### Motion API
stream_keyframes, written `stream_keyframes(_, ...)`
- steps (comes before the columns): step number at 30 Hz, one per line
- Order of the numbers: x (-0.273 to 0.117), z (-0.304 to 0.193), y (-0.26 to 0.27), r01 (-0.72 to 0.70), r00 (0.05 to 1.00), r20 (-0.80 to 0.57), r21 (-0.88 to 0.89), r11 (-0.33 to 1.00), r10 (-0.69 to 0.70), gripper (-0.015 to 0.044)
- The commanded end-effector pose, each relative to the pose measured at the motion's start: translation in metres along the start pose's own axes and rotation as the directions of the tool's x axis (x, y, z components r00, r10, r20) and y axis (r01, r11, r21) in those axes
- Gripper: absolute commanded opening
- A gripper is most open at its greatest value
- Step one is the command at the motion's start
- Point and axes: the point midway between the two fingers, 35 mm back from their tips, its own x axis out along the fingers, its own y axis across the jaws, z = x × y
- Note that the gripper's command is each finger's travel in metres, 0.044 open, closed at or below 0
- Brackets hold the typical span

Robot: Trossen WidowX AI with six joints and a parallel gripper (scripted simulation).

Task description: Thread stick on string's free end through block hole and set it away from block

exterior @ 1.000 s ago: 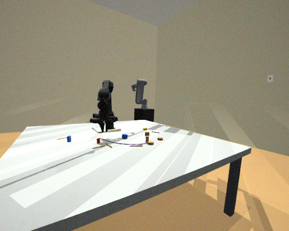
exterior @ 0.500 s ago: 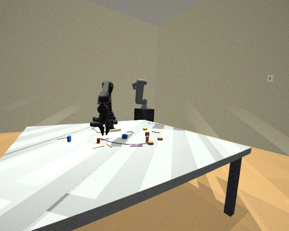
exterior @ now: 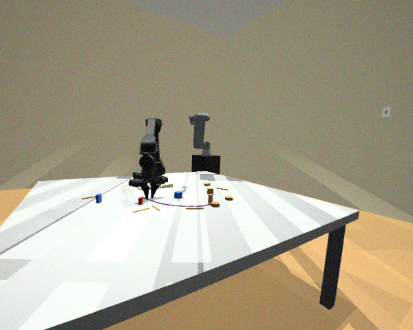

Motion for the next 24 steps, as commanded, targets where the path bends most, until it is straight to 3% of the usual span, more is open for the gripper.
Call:
stream_keyframes(1, 0.0087, 0.0016, -0.0025, 0.013, 1.000, 0.007, -0.004, 1.000, -0.013, 0.0120)
stream_keyframes(11, 0.0090, 0.0016, -0.0026, 0.013, 1.000, 0.007, -0.004, 1.000, -0.013, 0.0120)
stream_keyframes(16, 0.0072, 0.0017, -0.0018, 0.007, 1.000, 0.007, 0.001, 1.000, -0.007, 0.0000)
stream_keyframes(24, 0.0070, 0.0017, -0.0018, 0.007, 1.000, 0.007, 0.001, 1.000, -0.007, 0.0000)
